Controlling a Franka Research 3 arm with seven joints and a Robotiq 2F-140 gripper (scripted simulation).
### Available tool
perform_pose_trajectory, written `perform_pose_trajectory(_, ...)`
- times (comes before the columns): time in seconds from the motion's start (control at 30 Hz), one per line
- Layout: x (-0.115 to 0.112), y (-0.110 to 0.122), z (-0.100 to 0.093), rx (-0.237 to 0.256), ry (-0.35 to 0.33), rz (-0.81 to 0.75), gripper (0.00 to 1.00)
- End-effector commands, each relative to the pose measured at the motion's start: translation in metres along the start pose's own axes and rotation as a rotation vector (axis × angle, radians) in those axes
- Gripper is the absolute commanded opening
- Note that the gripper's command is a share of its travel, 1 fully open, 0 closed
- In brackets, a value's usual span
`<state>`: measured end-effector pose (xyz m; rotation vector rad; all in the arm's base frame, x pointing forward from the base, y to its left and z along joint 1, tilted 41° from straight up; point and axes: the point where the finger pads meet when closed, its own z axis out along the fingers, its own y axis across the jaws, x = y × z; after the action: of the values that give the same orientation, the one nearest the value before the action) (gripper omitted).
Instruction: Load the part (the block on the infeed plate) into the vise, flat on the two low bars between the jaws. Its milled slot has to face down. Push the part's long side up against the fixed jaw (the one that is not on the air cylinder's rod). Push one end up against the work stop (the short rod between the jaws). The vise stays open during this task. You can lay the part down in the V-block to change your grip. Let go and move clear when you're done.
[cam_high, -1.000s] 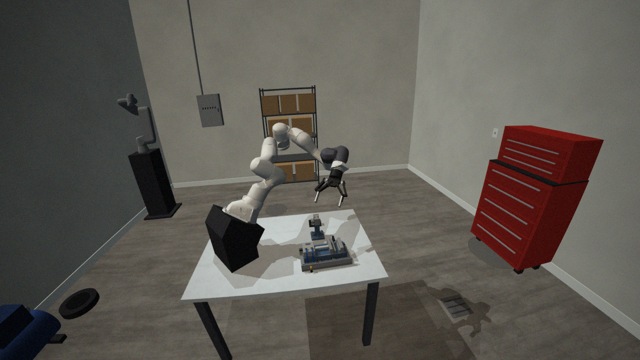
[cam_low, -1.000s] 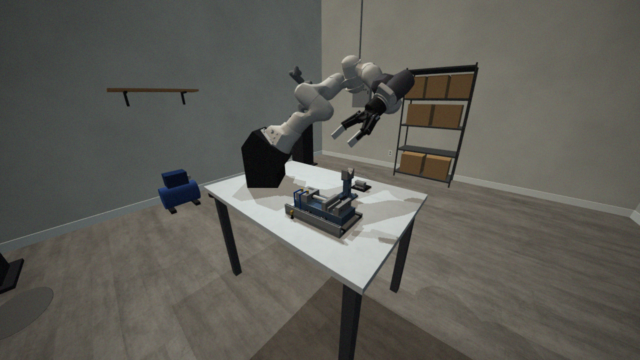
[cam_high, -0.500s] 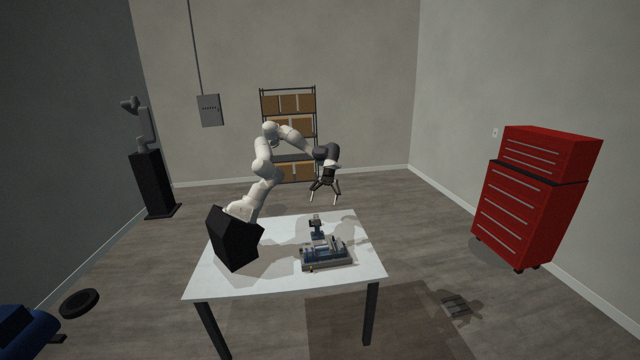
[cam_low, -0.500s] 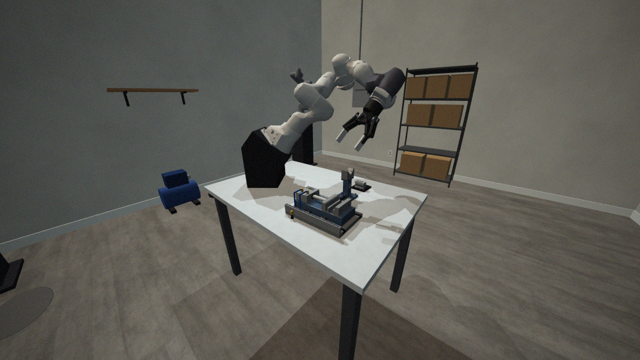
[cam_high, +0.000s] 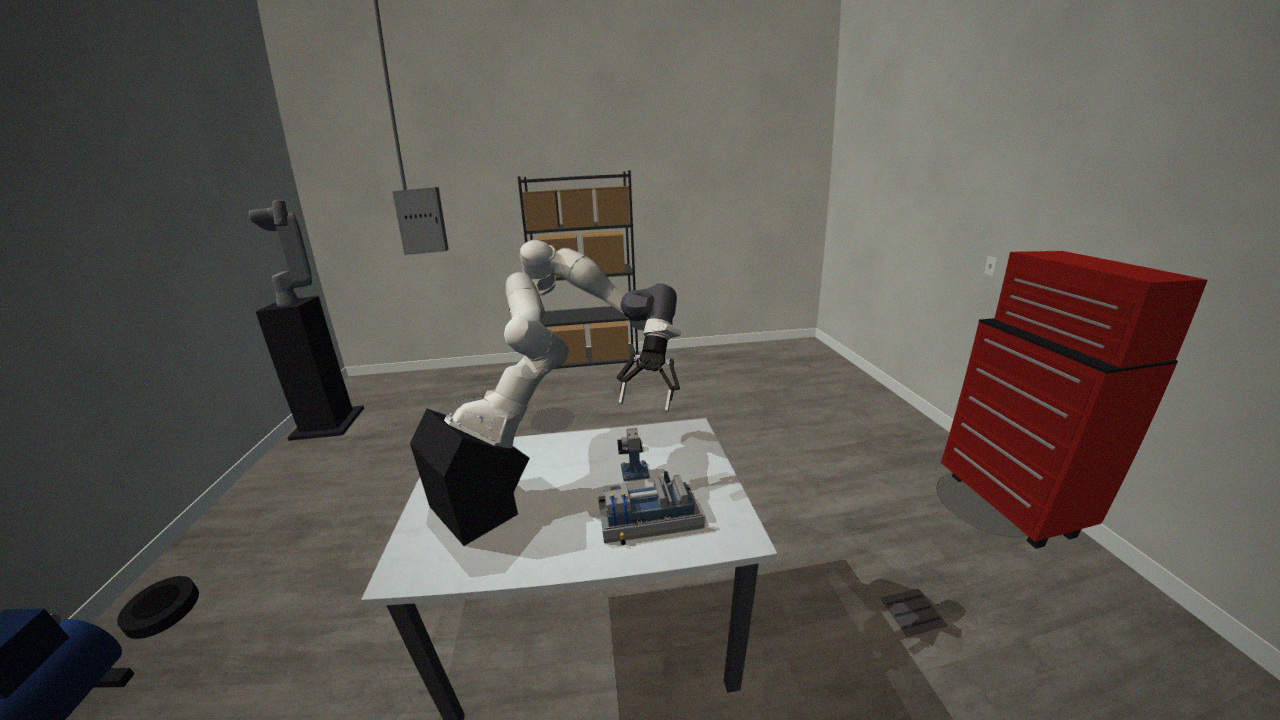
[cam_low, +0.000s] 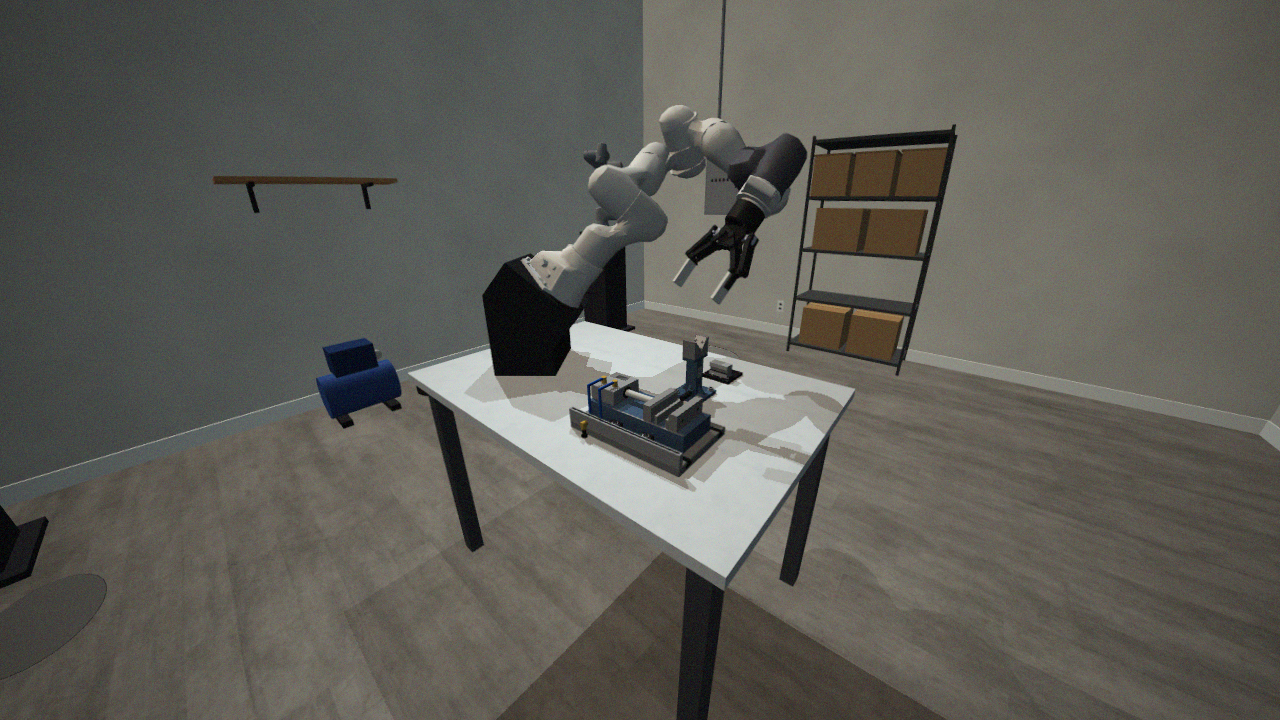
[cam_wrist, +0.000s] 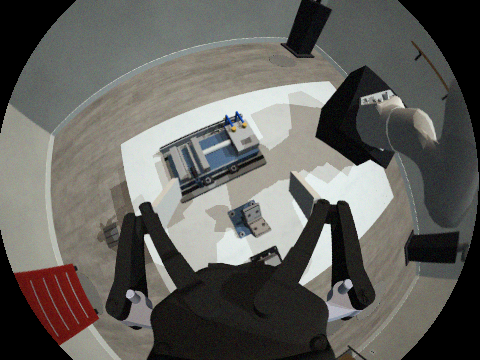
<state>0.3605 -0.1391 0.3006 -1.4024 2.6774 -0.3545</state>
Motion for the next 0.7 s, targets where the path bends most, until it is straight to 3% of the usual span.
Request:
perform_pose_trajectory(0.0, -0.022, 0.011, -0.005, 0.025, -0.063, -0.040, 1.00)
perform_pose_trajectory(0.37, -0.022, 0.011, -0.005, 0.025, -0.063, -0.040, 1.00)
perform_pose_trajectory(0.4, -0.047, 0.024, -0.011, 0.051, -0.139, -0.073, 1.00)
perform_pose_trajectory(0.67, -0.047, 0.024, -0.011, 0.051, -0.139, -0.073, 1.00)
